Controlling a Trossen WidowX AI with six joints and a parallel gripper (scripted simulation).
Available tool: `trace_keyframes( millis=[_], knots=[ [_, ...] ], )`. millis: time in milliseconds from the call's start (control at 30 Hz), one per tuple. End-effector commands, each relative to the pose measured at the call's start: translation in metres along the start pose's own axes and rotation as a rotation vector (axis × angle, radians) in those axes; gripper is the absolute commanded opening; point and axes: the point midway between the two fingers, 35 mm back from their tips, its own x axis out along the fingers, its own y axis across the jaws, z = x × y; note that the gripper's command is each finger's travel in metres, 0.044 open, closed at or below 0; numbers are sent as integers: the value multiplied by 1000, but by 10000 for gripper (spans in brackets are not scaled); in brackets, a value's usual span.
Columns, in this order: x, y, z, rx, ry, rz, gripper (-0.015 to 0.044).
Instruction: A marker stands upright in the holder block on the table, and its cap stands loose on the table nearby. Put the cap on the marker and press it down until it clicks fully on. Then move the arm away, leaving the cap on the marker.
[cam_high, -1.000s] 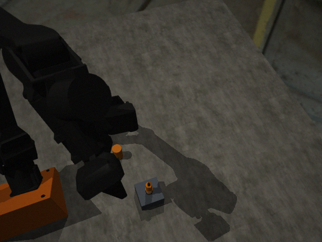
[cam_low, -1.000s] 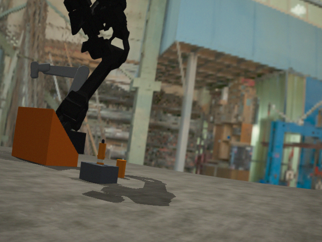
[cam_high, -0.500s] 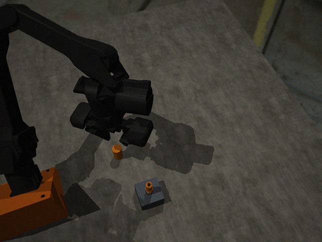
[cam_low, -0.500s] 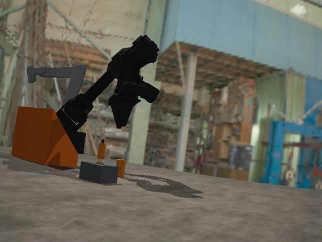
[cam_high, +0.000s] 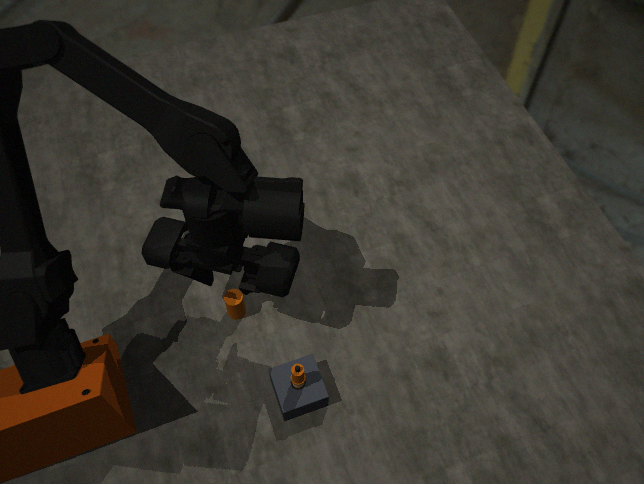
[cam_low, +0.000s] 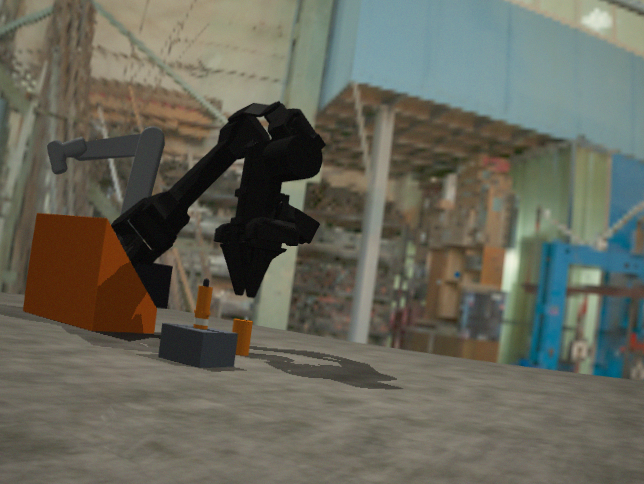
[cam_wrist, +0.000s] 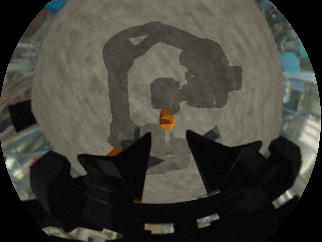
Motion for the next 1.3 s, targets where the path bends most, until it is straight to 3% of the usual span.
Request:
trace_keyframes(
  millis=[0, 1267],
  knots=[
    [12, 0, 1, 3, -5, 1, 235],
    [69, -1, 2, 3, -7, 2, 235]
  ],
)
